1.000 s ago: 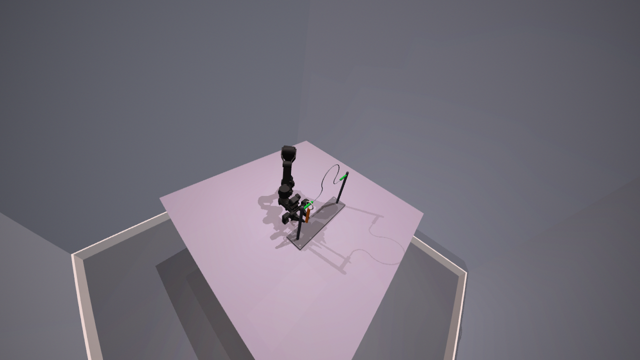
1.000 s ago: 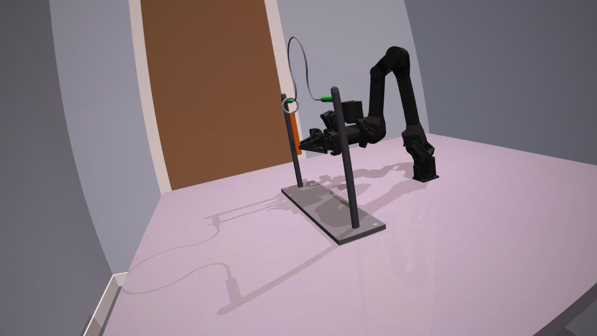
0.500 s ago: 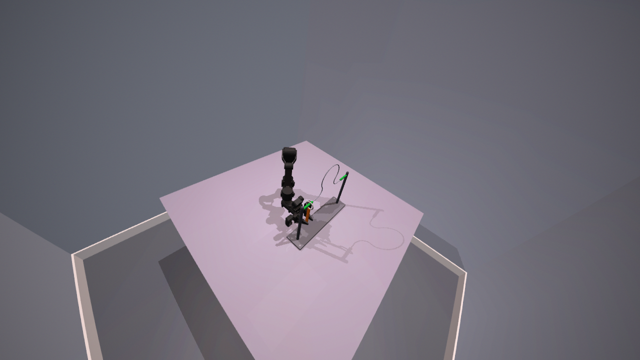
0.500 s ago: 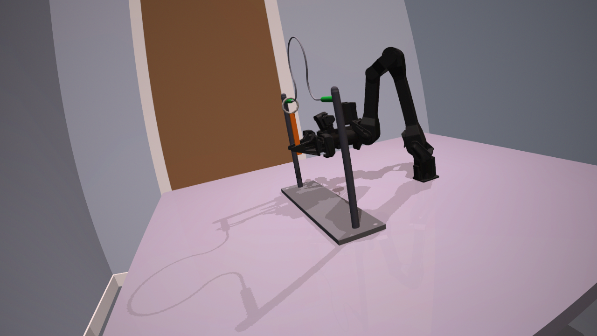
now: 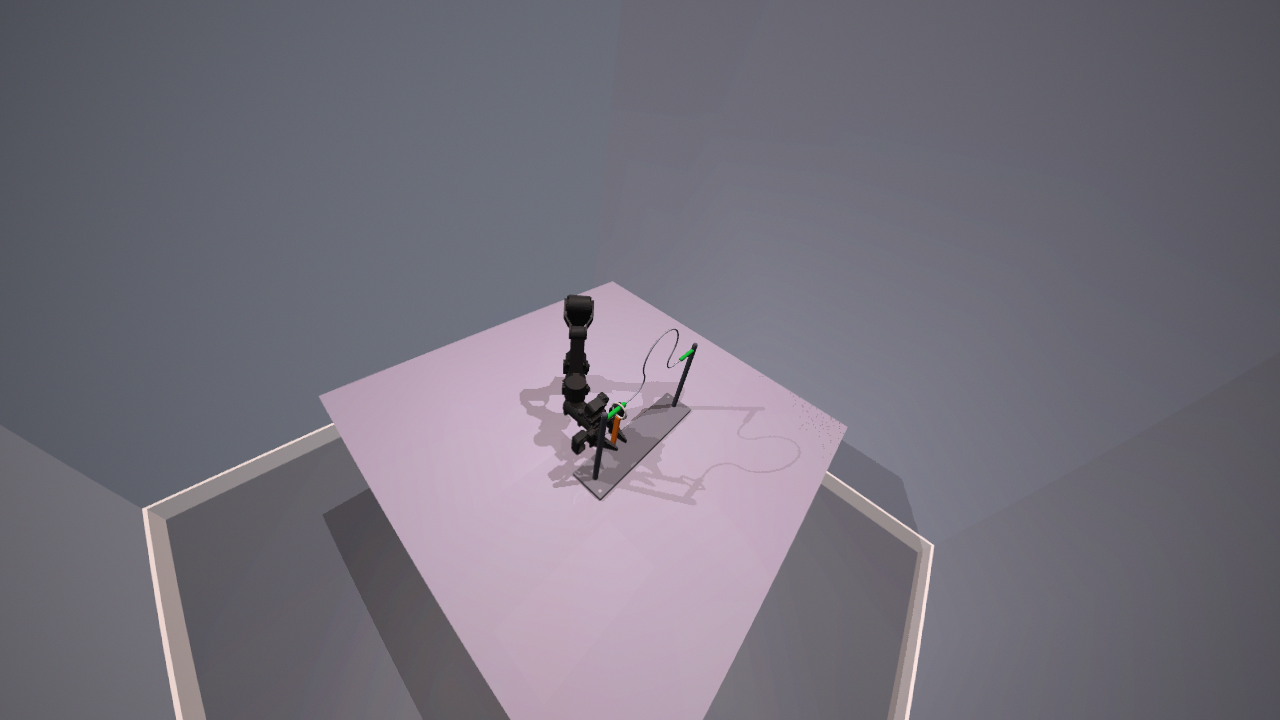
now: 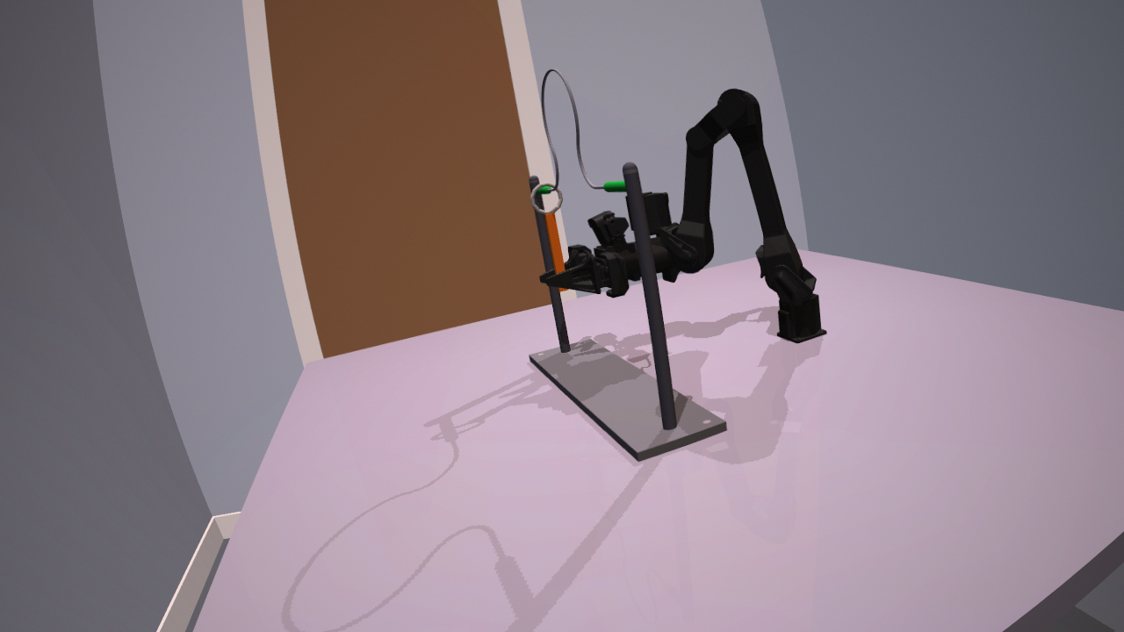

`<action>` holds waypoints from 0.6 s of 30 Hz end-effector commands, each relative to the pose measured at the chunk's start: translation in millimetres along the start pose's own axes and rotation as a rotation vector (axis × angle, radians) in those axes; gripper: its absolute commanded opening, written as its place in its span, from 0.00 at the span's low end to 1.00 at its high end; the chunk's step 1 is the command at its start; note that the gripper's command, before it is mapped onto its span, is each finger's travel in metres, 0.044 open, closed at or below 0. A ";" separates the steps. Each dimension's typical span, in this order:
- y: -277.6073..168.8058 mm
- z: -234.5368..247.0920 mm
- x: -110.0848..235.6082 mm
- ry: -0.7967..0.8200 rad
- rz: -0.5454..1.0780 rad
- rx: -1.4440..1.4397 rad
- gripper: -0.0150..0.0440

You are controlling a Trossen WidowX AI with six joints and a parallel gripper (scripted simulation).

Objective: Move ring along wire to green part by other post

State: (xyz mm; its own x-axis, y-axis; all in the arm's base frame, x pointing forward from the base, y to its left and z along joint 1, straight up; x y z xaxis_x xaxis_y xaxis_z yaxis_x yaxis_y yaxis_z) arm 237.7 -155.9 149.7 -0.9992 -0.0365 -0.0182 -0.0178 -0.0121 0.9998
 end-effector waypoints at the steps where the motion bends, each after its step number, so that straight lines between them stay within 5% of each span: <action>1: 0.0 -0.6 -0.5 -0.004 0.001 -0.007 0.53; 14: 0.0 -0.6 -0.5 -0.004 0.001 -0.007 0.53; 18: 0.2 -0.1 -0.2 0.000 -0.001 0.001 0.35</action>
State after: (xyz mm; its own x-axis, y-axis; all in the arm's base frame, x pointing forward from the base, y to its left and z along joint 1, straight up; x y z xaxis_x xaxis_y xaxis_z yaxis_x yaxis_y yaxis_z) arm 237.9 -156.1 149.9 -0.9992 -0.0365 -0.0189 -0.0185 -0.0116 0.9998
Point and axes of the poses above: the point midway between the two fingers, 35 mm back from their tips, its own x axis back along the fingers, its own z axis across the jaws, y = z × x, the point moved 9 cm from there along x, back along the fingers, and after that the axes turned 2 degrees about -x, right-handed, at the moved point
